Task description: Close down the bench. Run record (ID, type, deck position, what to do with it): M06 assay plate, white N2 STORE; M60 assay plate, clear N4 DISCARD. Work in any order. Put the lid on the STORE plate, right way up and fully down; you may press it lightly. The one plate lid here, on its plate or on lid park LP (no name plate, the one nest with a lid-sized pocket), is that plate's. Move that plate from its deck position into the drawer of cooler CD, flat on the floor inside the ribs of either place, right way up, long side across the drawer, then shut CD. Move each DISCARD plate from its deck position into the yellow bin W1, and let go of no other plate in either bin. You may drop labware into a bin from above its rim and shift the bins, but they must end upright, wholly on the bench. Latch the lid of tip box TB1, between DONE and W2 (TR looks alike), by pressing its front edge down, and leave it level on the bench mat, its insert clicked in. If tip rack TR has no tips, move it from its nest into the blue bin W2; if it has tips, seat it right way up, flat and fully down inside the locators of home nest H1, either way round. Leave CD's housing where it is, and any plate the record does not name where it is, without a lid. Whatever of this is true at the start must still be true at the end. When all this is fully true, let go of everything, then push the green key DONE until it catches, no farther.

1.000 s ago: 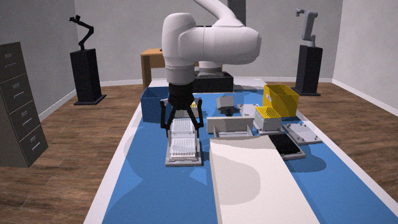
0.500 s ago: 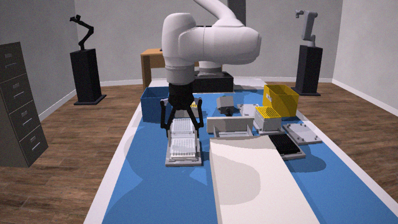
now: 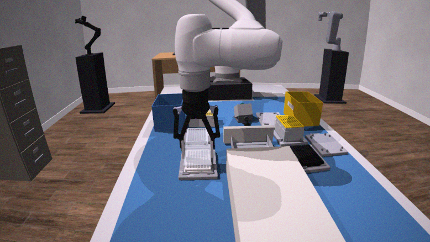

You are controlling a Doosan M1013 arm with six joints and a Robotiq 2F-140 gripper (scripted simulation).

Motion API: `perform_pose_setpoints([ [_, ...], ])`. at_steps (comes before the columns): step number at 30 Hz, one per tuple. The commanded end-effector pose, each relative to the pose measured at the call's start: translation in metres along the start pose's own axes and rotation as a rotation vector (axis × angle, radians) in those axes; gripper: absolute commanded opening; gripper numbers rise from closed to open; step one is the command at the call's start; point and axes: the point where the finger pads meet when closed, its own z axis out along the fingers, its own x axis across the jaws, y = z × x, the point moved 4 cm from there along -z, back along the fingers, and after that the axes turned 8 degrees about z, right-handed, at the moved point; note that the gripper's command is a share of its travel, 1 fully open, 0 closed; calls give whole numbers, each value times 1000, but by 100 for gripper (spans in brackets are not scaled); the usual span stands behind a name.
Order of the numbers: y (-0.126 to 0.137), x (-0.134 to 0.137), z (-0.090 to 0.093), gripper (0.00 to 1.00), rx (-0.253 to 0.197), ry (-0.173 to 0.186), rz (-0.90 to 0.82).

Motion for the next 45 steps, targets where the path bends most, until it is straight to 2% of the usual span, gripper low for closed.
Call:
perform_pose_setpoints([
  [1, 0, 0, 0, 0, 0, 0, 0],
  [45, 0, 0, 8, 0, 0, 0, 0],
])
